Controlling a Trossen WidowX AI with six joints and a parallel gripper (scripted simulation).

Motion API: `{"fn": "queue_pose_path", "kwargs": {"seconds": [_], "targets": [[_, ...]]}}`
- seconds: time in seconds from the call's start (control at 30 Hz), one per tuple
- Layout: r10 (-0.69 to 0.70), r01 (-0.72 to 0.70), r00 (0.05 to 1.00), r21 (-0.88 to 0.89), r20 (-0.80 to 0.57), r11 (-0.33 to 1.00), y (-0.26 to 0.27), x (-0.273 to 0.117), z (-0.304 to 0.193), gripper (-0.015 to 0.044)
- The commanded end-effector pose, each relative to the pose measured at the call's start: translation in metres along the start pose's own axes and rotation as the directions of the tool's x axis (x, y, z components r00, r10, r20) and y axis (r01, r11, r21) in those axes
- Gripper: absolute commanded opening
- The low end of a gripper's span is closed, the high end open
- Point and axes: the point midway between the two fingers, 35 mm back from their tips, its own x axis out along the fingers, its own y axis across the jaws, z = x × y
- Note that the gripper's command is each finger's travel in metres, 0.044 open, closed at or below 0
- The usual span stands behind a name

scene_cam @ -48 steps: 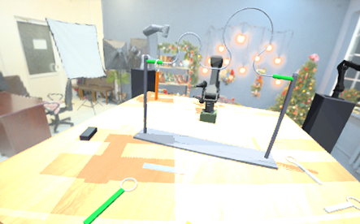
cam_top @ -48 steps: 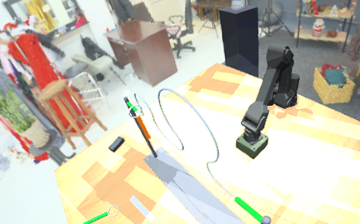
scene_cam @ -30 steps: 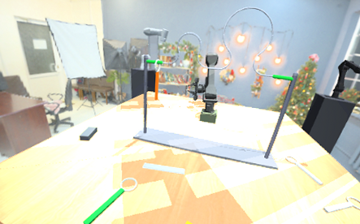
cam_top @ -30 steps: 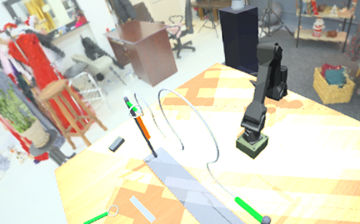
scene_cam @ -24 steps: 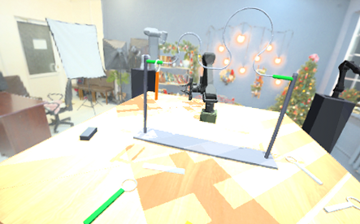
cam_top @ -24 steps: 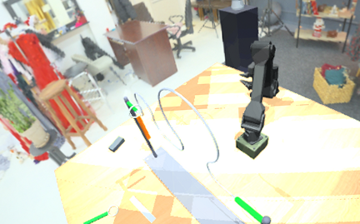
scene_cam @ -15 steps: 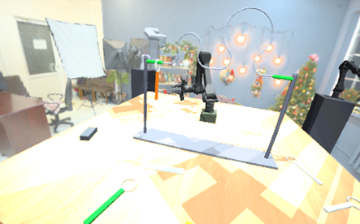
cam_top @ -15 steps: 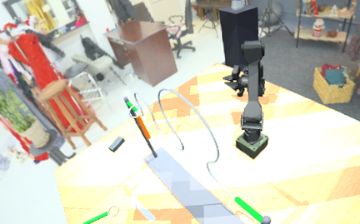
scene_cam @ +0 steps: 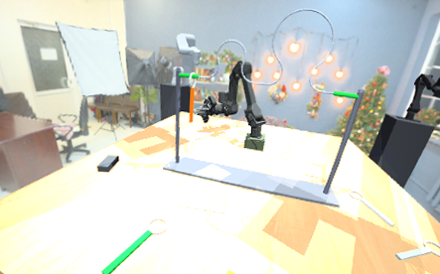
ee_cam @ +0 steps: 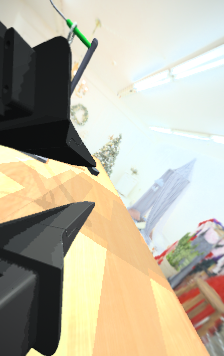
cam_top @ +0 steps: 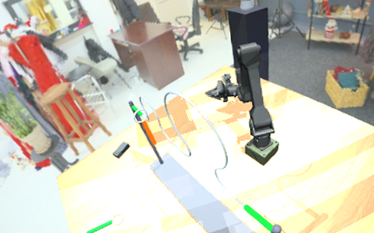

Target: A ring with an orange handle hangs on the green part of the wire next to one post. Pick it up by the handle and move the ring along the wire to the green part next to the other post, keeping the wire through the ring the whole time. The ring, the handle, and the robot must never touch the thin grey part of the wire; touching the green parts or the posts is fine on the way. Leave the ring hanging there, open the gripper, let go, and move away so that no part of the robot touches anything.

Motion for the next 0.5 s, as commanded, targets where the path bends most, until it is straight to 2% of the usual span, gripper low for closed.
{"fn": "queue_pose_path", "kwargs": {"seconds": [0.0,0.23,0.47], "targets": [[0.057,-0.064,0.996,-0.099,-0.069,0.993,0.017,0.024,-0.020,0.0160],[0.186,-0.246,0.958,-0.296,-0.217,0.923,0.058,0.061,-0.061,0.0160],[0.306,-0.449,0.883,-0.444,-0.357,0.775,0.102,0.085,-0.106,0.0160]]}}
